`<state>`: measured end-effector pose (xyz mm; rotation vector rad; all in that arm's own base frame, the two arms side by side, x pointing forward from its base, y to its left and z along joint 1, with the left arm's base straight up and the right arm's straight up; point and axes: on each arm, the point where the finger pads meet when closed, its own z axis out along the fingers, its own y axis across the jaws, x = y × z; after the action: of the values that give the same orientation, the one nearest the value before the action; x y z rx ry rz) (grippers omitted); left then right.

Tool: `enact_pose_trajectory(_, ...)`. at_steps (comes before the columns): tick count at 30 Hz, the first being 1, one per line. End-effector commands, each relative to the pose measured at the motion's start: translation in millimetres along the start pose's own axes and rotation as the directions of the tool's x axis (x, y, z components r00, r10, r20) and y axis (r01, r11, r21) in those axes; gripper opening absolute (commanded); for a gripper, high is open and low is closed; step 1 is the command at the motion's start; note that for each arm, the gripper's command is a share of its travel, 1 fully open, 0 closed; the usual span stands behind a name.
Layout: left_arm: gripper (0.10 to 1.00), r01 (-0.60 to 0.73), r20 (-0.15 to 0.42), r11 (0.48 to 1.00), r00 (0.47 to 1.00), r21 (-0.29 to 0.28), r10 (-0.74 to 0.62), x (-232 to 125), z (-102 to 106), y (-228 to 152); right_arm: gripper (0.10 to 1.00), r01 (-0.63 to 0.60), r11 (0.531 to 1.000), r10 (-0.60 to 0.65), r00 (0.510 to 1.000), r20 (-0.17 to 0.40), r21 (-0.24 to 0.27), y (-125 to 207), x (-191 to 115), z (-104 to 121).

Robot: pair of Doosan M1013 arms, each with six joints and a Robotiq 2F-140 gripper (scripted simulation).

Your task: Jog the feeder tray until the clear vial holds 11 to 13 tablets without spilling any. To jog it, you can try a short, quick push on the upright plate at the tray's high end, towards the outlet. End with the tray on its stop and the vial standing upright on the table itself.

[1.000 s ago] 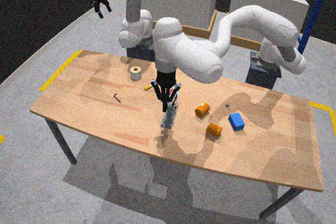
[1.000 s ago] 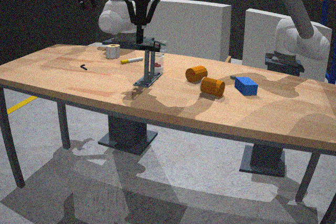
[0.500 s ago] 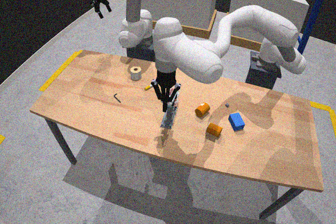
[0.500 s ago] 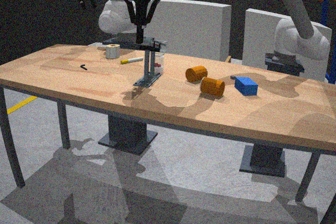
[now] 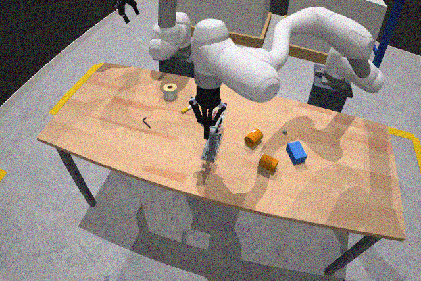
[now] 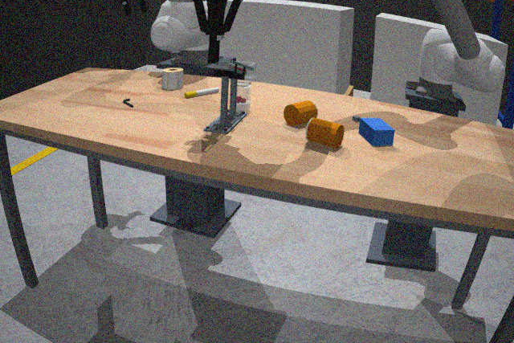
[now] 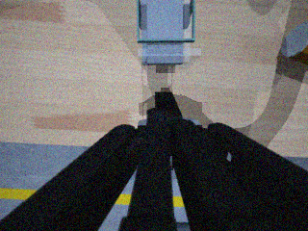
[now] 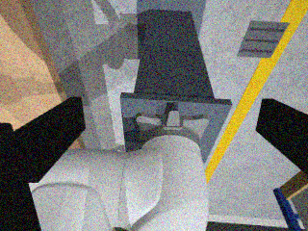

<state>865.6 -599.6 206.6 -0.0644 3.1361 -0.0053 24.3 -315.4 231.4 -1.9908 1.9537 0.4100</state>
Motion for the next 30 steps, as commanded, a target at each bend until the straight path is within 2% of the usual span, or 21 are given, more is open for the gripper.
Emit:
enact_pose_trajectory(1, 0.099, 0.002, -0.005, 1.000, 1.000, -0.004, -0.002, -1, -11, 3, 1.000, -0.005, 1.000, 0.005, 1.000, 0.003, -0.003, 2, -3, 0)
enact_pose_trajectory(8, 0.099, 0.002, -0.006, 1.000, 1.000, -0.004, -0.002, -1, -40, 3, 1.000, -0.005, 1.000, 0.005, 1.000, 0.003, -0.003, 2, -3, 0)
enact_pose_trajectory(16, 0.099, 0.002, -0.006, 1.000, 1.000, -0.004, -0.002, -1, -55, 3, 1.000, -0.005, 1.000, 0.005, 1.000, 0.003, -0.003, 2, -3, 0)
enact_pose_trajectory(30, 0.099, 0.002, -0.008, 1.000, 1.000, -0.006, -0.002, 0, -57, 4, 1.000, -0.005, 1.000, 0.005, 1.000, 0.003, -0.003, 2, -3, 0)
